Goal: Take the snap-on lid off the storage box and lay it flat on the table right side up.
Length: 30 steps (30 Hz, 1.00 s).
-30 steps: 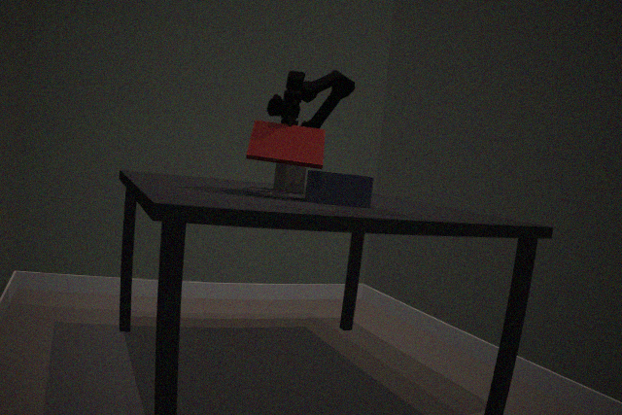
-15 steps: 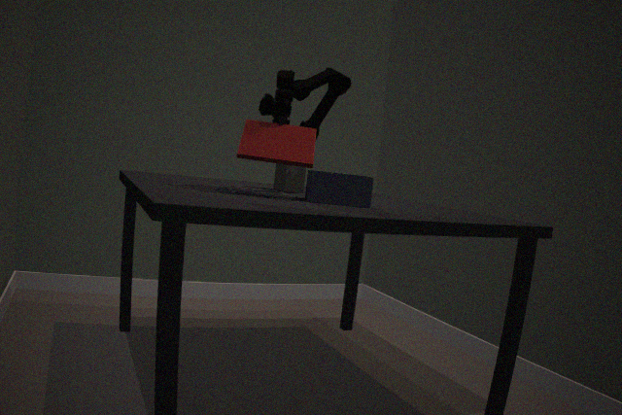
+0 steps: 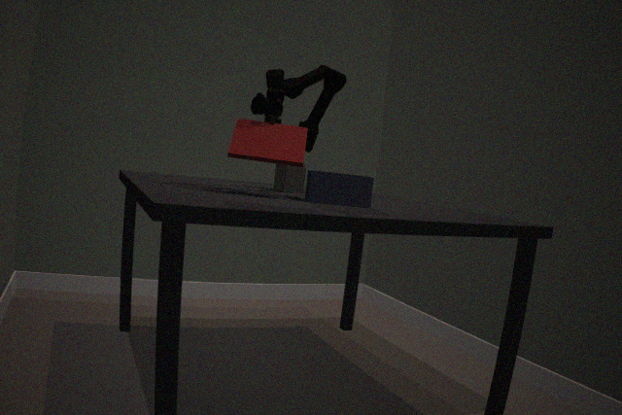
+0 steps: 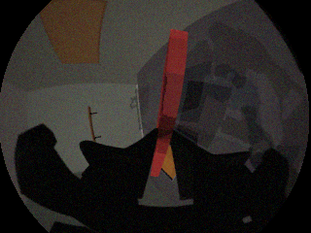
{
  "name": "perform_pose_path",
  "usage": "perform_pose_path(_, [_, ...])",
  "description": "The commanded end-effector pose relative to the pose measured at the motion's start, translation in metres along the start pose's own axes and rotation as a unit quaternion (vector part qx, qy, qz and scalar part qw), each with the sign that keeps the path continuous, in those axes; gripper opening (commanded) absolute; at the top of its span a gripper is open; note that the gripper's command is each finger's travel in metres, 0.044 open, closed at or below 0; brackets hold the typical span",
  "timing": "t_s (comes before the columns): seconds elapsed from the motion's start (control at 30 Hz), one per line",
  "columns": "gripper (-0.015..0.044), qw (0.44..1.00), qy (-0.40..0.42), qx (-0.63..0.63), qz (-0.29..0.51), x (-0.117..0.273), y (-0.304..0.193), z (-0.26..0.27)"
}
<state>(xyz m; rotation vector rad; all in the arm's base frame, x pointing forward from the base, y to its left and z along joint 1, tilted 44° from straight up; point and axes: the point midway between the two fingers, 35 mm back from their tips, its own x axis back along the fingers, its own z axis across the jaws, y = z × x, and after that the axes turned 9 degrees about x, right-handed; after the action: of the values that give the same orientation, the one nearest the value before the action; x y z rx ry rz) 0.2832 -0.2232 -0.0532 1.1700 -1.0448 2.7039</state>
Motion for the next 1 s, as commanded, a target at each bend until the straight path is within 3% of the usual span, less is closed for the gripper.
perform_pose_path(0.0, [0.0000,1.000,0.006,0.003,-0.001,0.003,0.009,0.003])
perform_pose_path(0.97, [0.0000,1.000,0.006,0.005,-0.003,0.008,0.066,-0.010])
